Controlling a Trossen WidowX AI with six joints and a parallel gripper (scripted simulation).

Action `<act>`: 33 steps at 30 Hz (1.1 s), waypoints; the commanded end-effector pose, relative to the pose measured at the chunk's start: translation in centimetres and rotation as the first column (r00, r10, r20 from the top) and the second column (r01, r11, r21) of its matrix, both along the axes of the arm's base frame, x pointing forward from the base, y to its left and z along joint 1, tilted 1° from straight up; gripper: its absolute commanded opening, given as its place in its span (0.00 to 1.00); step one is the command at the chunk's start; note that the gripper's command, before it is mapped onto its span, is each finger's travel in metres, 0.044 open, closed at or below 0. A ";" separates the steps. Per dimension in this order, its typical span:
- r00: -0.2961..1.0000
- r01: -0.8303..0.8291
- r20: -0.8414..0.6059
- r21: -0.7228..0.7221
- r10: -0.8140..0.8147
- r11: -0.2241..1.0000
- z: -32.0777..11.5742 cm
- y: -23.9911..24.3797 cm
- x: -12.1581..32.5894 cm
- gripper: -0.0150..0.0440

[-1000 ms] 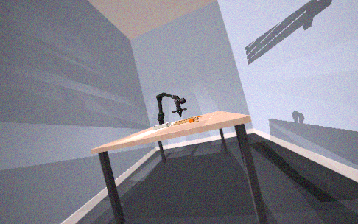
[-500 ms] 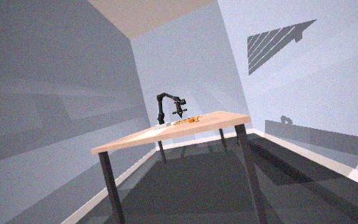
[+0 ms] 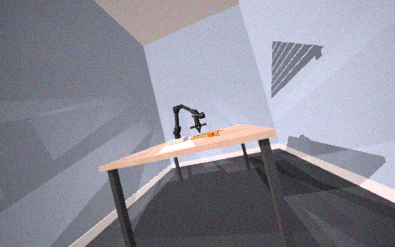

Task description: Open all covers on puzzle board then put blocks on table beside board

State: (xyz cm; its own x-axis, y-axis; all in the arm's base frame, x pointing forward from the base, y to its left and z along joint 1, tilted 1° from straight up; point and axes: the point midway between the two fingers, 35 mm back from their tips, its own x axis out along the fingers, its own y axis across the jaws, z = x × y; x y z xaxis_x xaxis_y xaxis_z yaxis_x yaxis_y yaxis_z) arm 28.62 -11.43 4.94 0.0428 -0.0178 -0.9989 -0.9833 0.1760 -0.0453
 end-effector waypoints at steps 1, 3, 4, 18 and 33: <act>1.000 -0.004 -0.004 -0.001 0.004 1.000 -0.5 0.0 -0.1 0.25; 1.000 -0.004 -0.004 -0.001 0.004 1.000 -0.7 0.0 -0.1 0.25; 1.000 -0.004 -0.004 -0.001 0.004 1.000 -0.8 0.0 -0.1 0.25; 1.000 -0.004 -0.004 -0.001 0.004 1.000 -2.2 0.0 -0.1 0.25; 1.000 -0.004 -0.004 0.001 0.004 1.000 -2.2 1.2 0.2 0.25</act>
State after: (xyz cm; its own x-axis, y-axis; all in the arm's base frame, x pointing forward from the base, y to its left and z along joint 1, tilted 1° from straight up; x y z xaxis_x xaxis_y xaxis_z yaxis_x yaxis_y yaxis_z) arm 28.76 -10.50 2.74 0.0388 -0.0147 -0.9991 -0.9848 0.1689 -0.0407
